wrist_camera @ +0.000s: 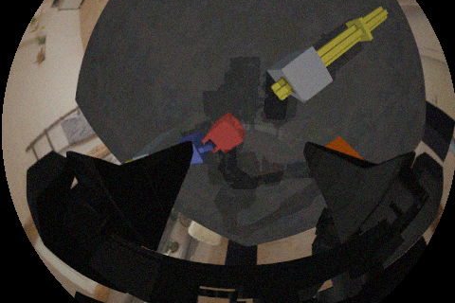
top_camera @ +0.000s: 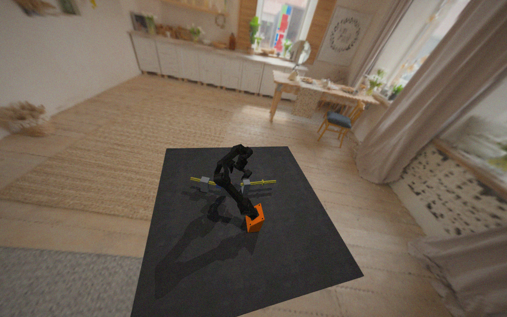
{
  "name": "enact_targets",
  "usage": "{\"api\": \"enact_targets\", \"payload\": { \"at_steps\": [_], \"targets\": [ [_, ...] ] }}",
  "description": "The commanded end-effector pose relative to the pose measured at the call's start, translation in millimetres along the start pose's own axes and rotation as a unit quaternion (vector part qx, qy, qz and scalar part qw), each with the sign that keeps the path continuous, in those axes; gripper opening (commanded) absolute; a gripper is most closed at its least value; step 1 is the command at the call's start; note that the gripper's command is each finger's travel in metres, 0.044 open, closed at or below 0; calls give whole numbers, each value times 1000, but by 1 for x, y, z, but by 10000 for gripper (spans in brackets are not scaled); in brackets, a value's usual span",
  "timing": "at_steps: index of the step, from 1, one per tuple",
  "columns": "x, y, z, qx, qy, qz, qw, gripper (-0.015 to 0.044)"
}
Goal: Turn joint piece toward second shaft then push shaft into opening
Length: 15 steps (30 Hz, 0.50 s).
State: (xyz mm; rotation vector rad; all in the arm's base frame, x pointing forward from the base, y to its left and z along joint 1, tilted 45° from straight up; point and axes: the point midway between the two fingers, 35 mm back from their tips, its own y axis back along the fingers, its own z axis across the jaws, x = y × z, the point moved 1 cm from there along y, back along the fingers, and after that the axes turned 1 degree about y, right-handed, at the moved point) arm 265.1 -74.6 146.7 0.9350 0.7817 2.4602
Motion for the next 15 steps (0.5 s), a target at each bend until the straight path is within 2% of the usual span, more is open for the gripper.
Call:
{"api": "enact_targets", "payload": {
  "at_steps": [1,15],
  "targets": [
    [-6,-4,-7,-12,-62,12,998,440],
    [-25,-19,-31,-42,-290,65,954,440]
  ]
}}
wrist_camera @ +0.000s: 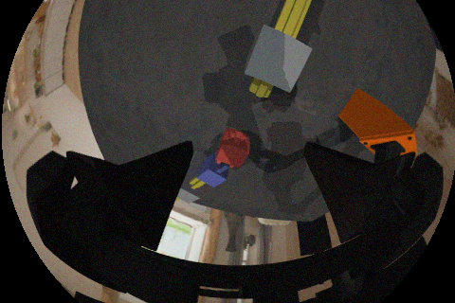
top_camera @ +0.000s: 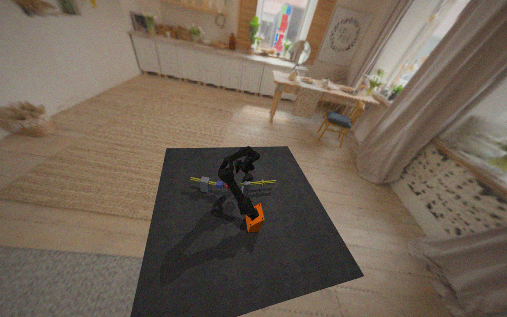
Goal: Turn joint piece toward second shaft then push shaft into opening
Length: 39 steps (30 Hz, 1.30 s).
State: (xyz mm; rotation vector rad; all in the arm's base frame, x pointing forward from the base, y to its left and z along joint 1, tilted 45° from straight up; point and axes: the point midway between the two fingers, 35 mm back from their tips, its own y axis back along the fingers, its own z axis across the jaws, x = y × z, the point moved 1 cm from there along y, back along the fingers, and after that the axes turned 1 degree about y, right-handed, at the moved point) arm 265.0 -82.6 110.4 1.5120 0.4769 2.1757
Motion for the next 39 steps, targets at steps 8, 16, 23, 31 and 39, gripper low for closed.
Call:
{"api": "enact_targets", "payload": {
  "at_steps": [8,16,23,31,39],
  "targets": [
    [-20,-8,-11,-17,-166,41,985,440],
    [-20,-9,-12,-18,-169,42,985,440],
    [-43,-2,-15,-16,-78,21,997,440],
    [-77,9,-24,-6,57,-8,998,440],
    [-111,19,-34,10,188,-34,981,440]
  ]
}}
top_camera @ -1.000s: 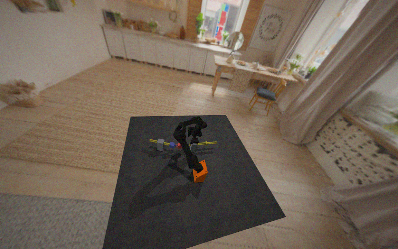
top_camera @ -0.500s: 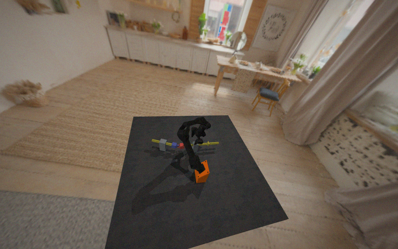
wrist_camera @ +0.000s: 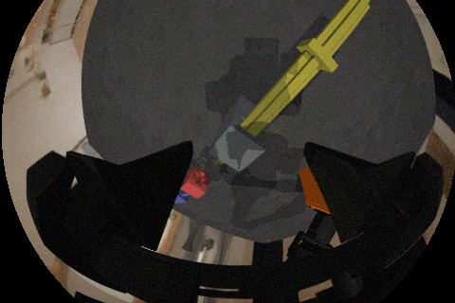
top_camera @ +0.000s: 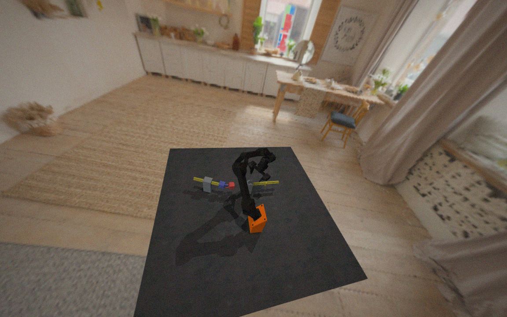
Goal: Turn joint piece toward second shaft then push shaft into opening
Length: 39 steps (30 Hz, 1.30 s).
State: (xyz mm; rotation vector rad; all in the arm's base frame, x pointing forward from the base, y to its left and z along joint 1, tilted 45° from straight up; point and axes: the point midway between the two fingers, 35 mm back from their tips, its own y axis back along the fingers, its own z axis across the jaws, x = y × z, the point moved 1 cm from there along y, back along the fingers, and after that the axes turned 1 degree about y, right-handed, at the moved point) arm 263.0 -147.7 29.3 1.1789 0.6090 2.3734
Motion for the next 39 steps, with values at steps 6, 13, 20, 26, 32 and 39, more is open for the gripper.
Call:
{"api": "enact_targets", "payload": {
  "at_steps": [6,13,20,26,32,39],
  "targets": [
    [-34,12,-23,24,141,-27,989,440],
    [-59,20,-45,48,253,-41,966,440],
    [-83,27,-69,76,358,-48,929,440],
    [-103,33,-89,101,441,-50,890,440],
    [-105,33,-92,104,450,-50,886,440],
    [-107,25,-93,98,363,-60,925,440]
  ]
}}
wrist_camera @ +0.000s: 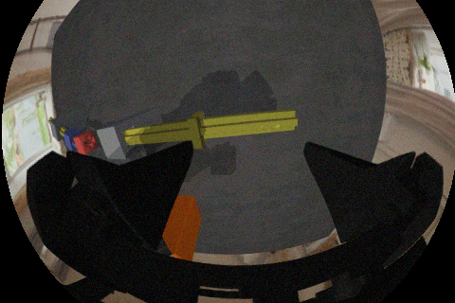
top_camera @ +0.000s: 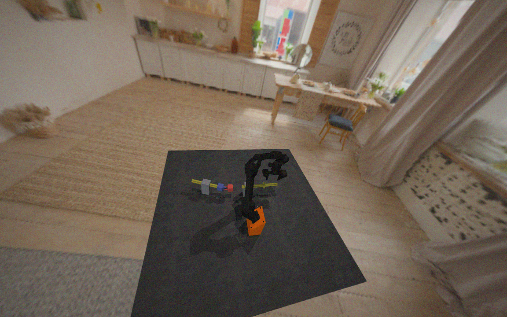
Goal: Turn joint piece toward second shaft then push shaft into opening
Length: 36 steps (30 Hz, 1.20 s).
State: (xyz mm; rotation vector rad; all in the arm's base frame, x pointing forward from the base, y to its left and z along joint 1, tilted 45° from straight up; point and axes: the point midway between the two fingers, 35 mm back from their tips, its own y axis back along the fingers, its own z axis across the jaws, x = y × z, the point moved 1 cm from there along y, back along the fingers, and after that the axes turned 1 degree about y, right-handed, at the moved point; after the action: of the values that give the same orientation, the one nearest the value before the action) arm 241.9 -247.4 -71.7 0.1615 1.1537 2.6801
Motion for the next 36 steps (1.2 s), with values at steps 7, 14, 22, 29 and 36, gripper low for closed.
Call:
{"api": "enact_targets", "payload": {
  "at_steps": [7,14,22,29,36],
  "targets": [
    [-1,-15,-1,-1,-159,-1,987,440],
    [-1,-26,-2,-2,-278,-1,960,440],
    [-1,-38,-2,-3,-409,-2,912,440],
    [-1,-49,-2,-4,-517,-2,856,440],
    [0,-59,-1,-6,-617,-1,787,440]
  ]
}}
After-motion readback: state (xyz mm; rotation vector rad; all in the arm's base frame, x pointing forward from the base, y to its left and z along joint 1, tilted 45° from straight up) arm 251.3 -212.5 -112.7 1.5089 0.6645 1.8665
